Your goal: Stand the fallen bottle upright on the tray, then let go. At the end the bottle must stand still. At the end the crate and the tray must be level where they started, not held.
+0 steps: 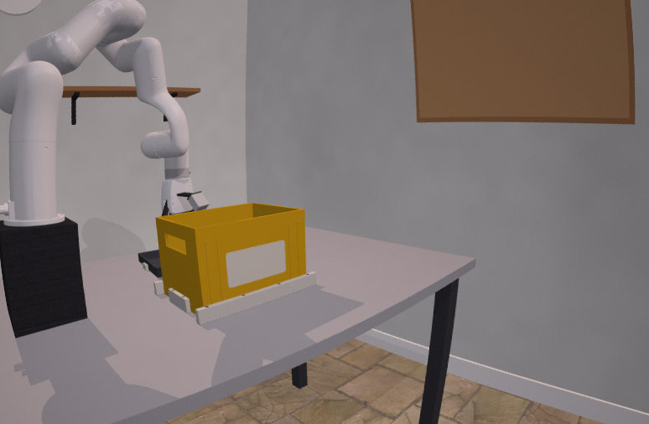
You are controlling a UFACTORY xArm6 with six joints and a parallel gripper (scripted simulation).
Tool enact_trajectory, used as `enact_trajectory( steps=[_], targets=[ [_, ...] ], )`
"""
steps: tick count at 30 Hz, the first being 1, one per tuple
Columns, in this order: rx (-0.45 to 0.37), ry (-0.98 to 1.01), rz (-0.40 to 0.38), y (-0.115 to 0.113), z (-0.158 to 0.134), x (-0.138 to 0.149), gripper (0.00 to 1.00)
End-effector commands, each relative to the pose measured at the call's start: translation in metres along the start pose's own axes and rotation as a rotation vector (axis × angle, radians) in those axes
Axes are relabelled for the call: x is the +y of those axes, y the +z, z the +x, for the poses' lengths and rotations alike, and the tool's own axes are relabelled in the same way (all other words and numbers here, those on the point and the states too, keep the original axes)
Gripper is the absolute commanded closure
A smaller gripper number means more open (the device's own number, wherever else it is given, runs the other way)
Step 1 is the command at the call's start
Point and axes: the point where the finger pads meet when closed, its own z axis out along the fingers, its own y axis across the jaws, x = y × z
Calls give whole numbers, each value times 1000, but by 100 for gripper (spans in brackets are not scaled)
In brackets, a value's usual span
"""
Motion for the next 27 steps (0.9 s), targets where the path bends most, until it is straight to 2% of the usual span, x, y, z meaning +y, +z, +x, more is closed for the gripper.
enact_trajectory(
  steps=[1,27],
  targets=[
    [-1,0,3,-6,0,-1,100],
    [-1,0,3,-49,0,-1,100]
  ],
)
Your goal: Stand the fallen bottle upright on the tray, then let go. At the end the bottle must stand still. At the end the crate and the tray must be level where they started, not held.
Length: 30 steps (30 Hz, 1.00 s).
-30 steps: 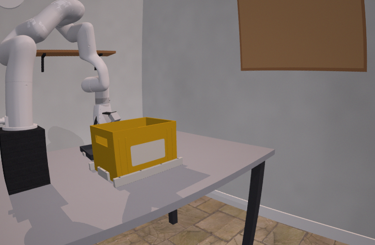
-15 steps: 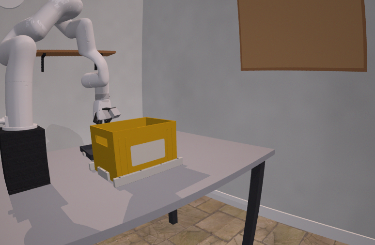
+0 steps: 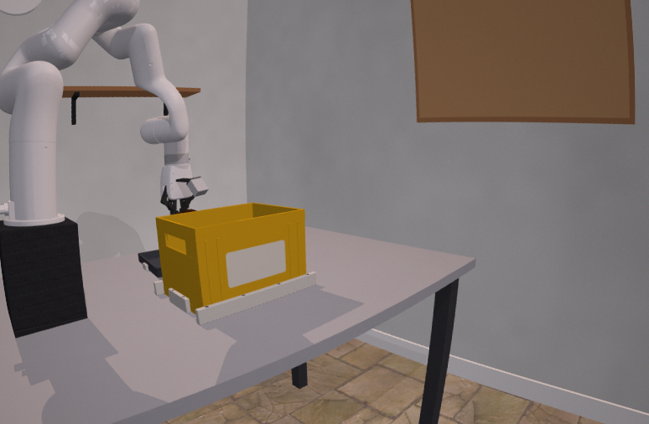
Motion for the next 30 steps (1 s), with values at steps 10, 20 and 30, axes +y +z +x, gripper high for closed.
enact_trajectory(
  steps=[10,20,30],
  targets=[
    [-1,0,4,-23,0,-2,100],
    [-1,0,4,-40,0,-1,100],
    [-1,0,4,-52,0,-1,100]
  ],
)
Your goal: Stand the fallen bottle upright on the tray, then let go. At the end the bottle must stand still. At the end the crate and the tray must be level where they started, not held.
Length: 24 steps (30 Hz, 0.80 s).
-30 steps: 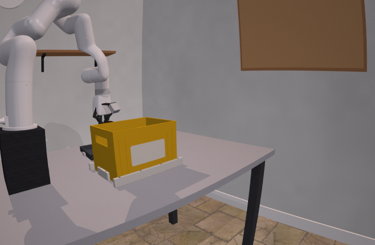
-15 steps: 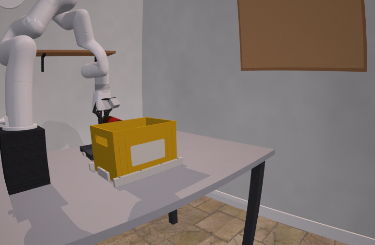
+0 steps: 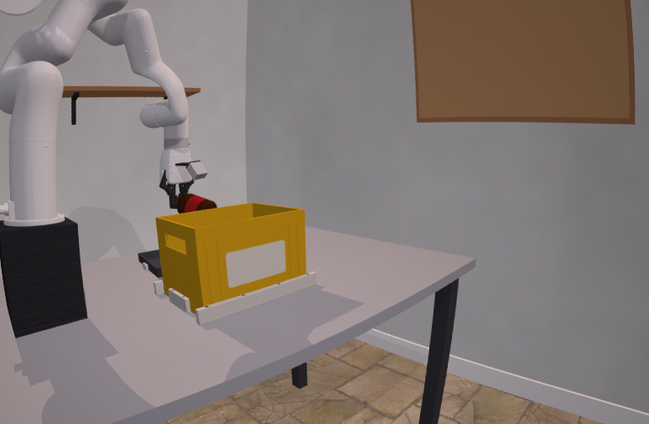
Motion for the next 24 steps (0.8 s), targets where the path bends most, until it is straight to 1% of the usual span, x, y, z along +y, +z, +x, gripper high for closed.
enact_trajectory(
  steps=[1,8,24],
  targets=[
    [-1,0,5,-8,0,-2,100],
    [-1,0,5,-17,0,-2,100],
    [-1,0,5,-29,0,-2,100]
  ],
)
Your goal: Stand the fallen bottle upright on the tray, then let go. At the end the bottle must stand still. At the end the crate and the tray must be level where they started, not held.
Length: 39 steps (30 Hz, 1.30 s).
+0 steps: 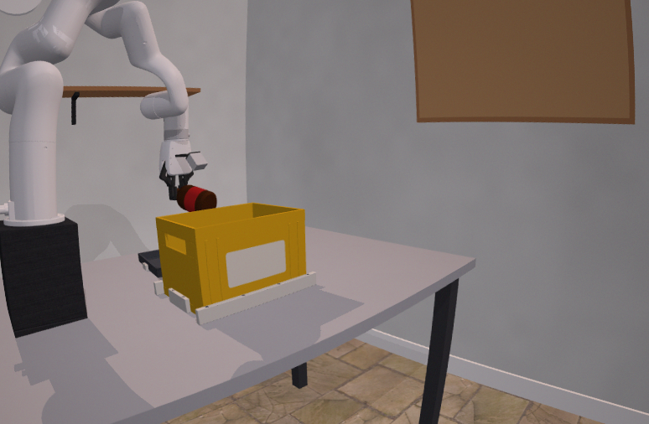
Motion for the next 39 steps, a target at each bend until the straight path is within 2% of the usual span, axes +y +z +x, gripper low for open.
enact_trajectory(
  steps=[1,39],
  targets=[
    [-1,0,4,-5,0,-2,100],
    [-1,0,4,-9,0,-2,100]
  ],
)
